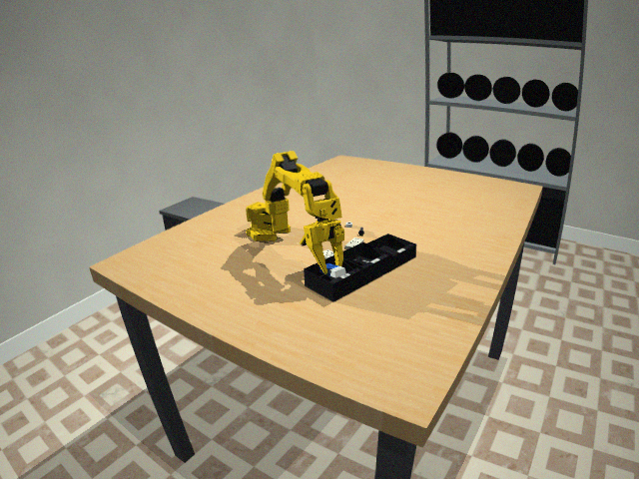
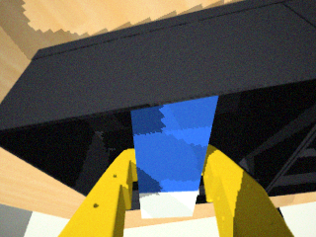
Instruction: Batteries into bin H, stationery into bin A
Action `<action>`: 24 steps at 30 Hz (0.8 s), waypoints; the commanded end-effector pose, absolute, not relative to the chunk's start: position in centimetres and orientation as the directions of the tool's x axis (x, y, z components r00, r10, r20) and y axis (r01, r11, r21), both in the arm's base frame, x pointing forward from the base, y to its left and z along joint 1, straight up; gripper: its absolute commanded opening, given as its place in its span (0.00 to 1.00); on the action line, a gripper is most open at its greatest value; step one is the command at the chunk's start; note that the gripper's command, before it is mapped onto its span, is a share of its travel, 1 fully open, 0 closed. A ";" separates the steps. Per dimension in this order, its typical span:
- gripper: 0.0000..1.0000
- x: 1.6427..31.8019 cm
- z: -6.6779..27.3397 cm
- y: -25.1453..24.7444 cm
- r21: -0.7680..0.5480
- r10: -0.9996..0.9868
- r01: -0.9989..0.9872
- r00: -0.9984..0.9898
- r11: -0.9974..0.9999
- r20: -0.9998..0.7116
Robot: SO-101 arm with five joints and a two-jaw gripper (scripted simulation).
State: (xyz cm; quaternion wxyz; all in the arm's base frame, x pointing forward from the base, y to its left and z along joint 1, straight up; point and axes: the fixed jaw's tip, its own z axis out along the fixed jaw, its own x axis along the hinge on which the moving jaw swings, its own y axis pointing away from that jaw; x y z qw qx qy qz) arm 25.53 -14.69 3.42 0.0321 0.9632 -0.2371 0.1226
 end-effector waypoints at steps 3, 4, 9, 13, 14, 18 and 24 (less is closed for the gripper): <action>0.00 26.1 5.2 -15.3 0.005 -0.441 -0.468 0.835 -0.884 0.328; 0.00 26.1 5.2 -15.3 0.005 -0.441 -0.468 0.835 -0.884 0.328; 0.00 26.1 4.9 -15.3 0.005 -0.441 -0.468 0.835 -0.884 0.328; 0.00 26.1 4.6 -15.3 0.005 -0.441 -0.468 0.835 -0.884 0.328; 0.00 26.1 4.6 -15.3 0.005 -0.441 -0.468 0.835 -0.884 0.328; 0.00 26.1 4.6 -15.3 0.005 -0.441 -0.468 0.835 -0.884 0.328; 0.01 26.1 4.6 -15.3 0.005 -0.441 -0.468 0.835 -0.884 0.328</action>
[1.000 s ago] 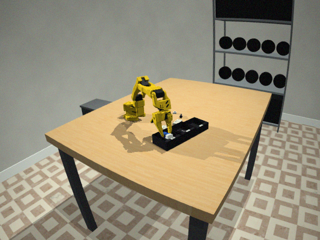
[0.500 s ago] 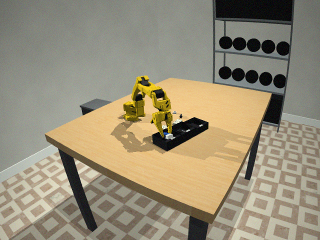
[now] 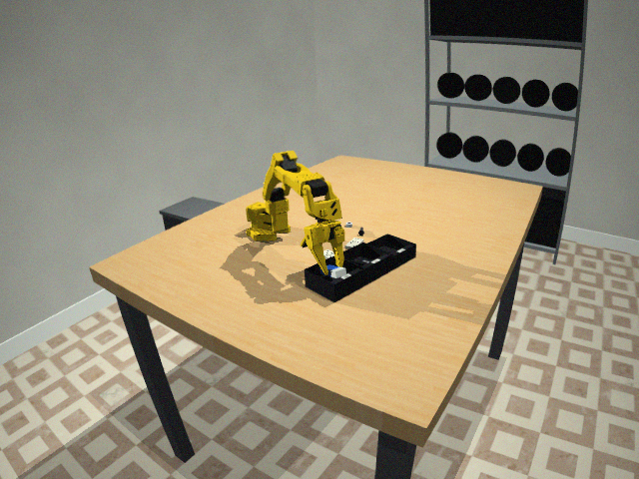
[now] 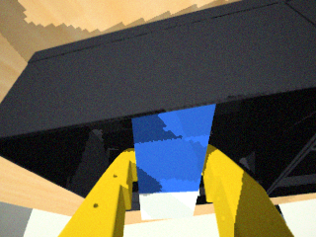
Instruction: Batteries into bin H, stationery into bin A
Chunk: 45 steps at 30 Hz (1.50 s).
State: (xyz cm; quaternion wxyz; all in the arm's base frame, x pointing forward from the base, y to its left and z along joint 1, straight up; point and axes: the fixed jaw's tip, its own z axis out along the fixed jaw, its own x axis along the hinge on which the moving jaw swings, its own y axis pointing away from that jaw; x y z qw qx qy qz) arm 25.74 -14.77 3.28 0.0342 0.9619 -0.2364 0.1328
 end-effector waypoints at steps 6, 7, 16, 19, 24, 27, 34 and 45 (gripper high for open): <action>0.07 26.1 4.6 -15.3 0.005 -0.441 -0.468 0.835 -0.884 0.328; 0.08 26.1 4.6 -15.3 0.005 -0.441 -0.468 0.835 -0.884 0.328; 0.17 26.1 4.6 -15.3 0.005 -0.441 -0.468 0.835 -0.884 0.328; 0.20 26.1 4.6 -15.3 0.005 -0.441 -0.468 0.835 -0.884 0.328; 0.22 26.1 4.6 -15.3 0.005 -0.441 -0.468 0.835 -0.884 0.328; 0.22 26.1 4.6 -15.3 0.005 -0.441 -0.468 0.835 -0.884 0.328; 0.22 26.1 4.9 -15.3 0.005 -0.441 -0.468 0.835 -0.884 0.328; 0.22 25.7 7.0 -15.0 0.005 -0.441 -0.468 0.835 -0.884 0.328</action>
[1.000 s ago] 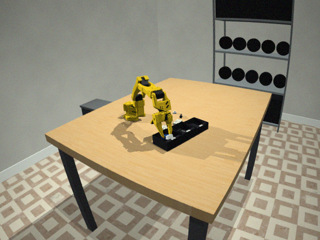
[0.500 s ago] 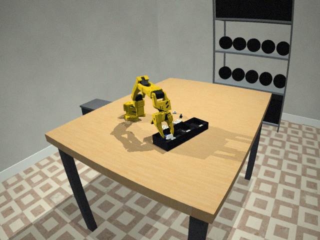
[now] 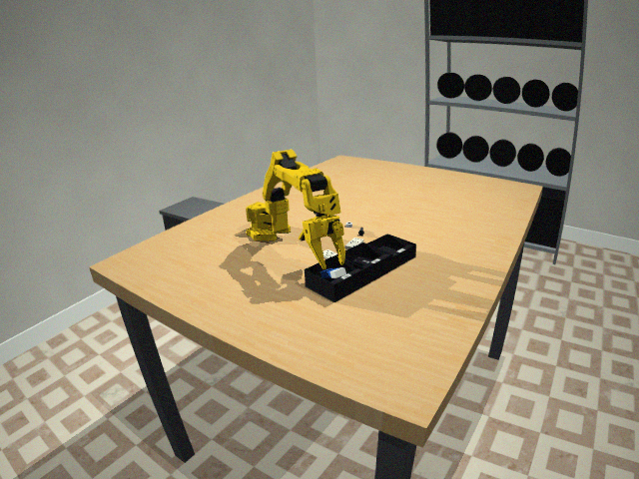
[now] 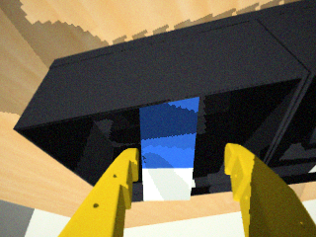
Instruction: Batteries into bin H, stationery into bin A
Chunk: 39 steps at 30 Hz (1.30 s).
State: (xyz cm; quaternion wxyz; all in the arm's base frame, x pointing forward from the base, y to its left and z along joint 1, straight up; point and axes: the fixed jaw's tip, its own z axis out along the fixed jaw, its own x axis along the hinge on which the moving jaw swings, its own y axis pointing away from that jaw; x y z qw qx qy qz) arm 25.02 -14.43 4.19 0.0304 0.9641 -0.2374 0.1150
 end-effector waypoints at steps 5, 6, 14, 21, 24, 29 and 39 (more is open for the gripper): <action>0.22 25.3 8.4 -14.8 0.005 -0.441 -0.468 0.835 -0.884 0.328; 0.22 25.2 8.6 -14.8 0.005 -0.441 -0.468 0.835 -0.884 0.328; 0.22 24.9 9.4 -14.6 0.005 -0.441 -0.468 0.835 -0.884 0.328; 0.22 24.9 9.4 -14.6 0.005 -0.441 -0.468 0.835 -0.884 0.328; 0.22 24.9 9.4 -14.6 0.005 -0.441 -0.468 0.835 -0.884 0.328; 0.22 24.9 9.4 -14.6 0.005 -0.441 -0.468 0.835 -0.884 0.328; 0.22 24.9 9.4 -14.6 0.005 -0.442 -0.469 0.835 -0.883 0.328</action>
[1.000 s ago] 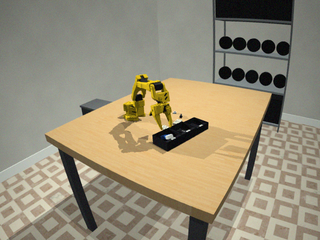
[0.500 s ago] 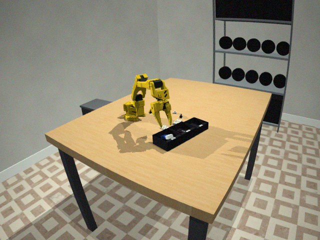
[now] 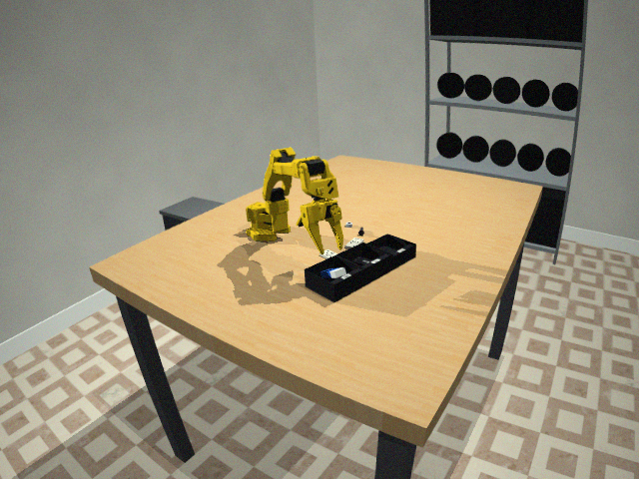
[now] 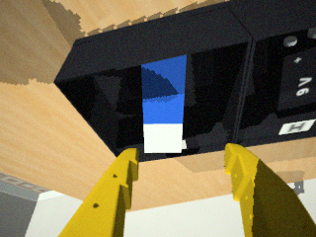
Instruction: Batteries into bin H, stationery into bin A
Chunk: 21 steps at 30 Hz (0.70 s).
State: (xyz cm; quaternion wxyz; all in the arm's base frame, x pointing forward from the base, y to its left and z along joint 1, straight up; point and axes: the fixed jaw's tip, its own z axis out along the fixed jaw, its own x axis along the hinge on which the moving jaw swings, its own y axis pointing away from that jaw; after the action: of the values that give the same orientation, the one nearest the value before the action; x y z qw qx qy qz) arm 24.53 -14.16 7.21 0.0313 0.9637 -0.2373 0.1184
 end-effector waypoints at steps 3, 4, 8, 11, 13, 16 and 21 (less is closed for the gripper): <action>0.22 24.9 9.4 -14.6 0.004 -0.445 -0.472 0.833 -0.881 0.328; 0.22 24.9 9.4 -14.6 0.003 -0.447 -0.474 0.832 -0.881 0.328; 0.22 24.9 9.5 -14.5 -0.002 -0.459 -0.485 0.826 -0.875 0.328; 0.22 24.9 9.5 -14.4 -0.006 -0.468 -0.493 0.821 -0.870 0.328; 0.22 24.9 9.5 -14.4 -0.009 -0.473 -0.498 0.818 -0.867 0.328; 0.22 24.8 9.6 -14.3 -0.017 -0.493 -0.516 0.806 -0.856 0.327; 0.22 24.7 9.7 -13.9 -0.037 -0.538 -0.558 0.778 -0.829 0.324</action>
State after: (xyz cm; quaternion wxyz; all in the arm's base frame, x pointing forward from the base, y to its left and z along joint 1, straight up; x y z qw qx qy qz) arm 24.42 -14.10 7.65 0.0271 0.9516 -0.2796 0.1248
